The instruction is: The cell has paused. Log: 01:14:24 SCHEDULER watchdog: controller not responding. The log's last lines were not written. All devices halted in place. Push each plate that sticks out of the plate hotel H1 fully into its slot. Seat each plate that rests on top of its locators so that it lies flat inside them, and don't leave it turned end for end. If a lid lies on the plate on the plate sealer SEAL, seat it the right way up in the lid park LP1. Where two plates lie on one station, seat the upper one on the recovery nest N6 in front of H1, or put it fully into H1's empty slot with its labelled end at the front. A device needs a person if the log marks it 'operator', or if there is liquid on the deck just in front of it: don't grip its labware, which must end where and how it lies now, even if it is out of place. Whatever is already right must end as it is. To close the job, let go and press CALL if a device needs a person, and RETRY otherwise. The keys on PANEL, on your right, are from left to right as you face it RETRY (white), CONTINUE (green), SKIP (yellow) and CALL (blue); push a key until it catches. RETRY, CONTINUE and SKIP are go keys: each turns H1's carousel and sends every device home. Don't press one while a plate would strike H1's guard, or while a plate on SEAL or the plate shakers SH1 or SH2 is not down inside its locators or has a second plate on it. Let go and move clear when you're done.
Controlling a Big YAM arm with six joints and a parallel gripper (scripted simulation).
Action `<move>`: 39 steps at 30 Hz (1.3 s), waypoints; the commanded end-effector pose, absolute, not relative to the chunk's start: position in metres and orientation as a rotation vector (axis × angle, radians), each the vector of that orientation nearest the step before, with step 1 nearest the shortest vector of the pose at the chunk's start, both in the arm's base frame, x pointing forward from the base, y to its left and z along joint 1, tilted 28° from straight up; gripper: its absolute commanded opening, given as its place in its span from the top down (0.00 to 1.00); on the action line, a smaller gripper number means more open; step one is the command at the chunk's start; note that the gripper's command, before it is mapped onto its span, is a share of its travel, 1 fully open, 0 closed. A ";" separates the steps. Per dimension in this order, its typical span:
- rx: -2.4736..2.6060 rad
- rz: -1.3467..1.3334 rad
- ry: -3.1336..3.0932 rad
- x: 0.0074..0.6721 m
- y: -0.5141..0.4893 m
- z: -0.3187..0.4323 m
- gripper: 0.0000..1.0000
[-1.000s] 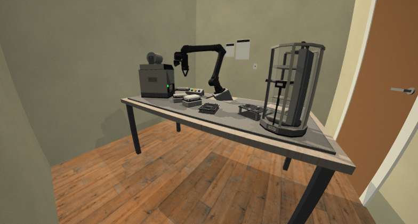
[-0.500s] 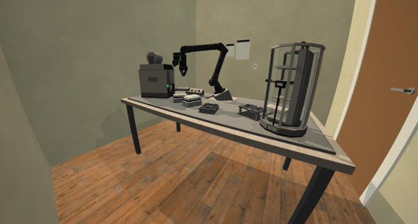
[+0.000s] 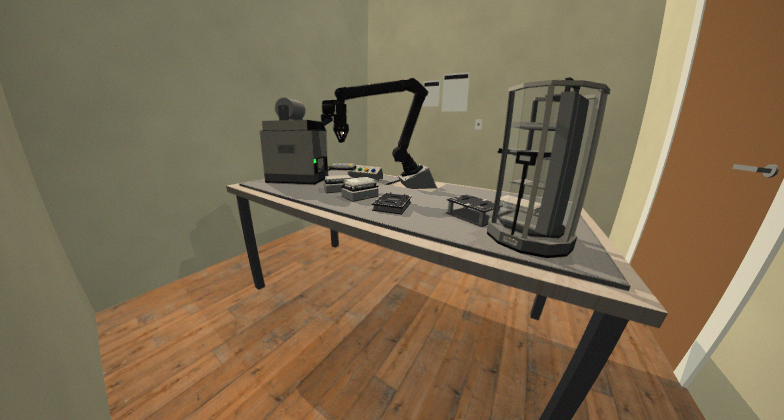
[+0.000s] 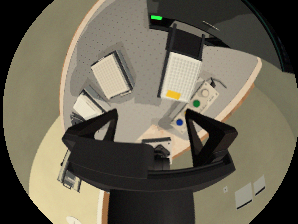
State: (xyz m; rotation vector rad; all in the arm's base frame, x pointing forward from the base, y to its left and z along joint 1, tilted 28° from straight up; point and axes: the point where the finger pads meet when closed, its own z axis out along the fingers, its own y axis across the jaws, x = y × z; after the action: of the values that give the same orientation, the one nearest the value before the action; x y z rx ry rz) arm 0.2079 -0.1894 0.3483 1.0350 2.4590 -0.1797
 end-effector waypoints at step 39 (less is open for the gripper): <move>0.090 -0.456 2.676 0.207 -0.225 0.380 0.00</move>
State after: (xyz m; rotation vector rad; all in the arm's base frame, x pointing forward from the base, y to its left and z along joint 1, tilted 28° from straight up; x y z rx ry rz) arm 0.2002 -0.2145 0.3519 0.2402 2.7059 -0.3791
